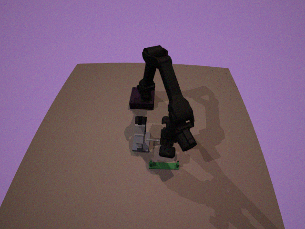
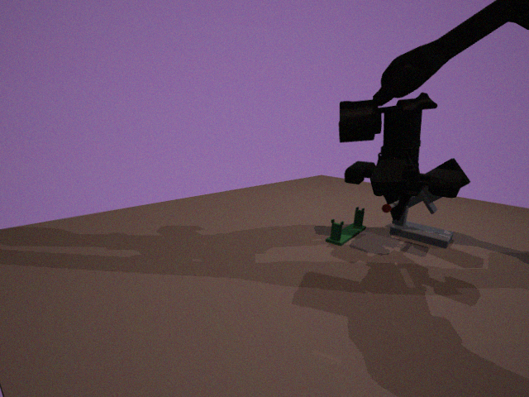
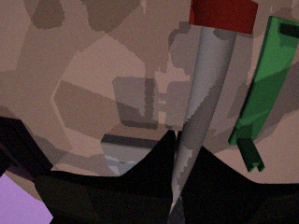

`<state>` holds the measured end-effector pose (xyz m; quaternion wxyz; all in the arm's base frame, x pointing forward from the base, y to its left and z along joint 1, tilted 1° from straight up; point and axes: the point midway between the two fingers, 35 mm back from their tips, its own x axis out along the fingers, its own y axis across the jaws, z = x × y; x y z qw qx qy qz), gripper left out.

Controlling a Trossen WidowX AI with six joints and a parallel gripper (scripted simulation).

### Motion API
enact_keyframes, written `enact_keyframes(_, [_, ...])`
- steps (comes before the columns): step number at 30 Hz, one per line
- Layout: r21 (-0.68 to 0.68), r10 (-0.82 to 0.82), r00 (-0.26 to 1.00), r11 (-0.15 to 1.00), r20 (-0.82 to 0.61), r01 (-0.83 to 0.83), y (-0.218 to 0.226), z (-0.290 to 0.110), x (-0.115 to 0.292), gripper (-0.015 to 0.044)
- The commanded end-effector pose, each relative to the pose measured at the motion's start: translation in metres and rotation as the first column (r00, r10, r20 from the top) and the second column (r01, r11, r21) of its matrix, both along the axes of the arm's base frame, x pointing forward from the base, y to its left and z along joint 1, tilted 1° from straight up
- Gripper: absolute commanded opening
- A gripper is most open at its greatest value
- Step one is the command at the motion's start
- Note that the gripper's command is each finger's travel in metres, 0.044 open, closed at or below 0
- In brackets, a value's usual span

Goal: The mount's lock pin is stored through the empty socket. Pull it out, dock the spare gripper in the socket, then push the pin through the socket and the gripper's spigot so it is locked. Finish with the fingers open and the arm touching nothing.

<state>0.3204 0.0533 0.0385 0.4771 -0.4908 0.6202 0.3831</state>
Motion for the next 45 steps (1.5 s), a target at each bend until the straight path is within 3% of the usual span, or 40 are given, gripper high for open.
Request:
enact_keyframes(1, [0.004,0.004,1.0,1.0,-0.001,-0.004,-0.002,0.001,-0.001,0.0])
enact_keyframes(45, [0.007,0.004,1.0,1.0,-0.007,-0.004,-0.033,0.0,-0.009,0.0])
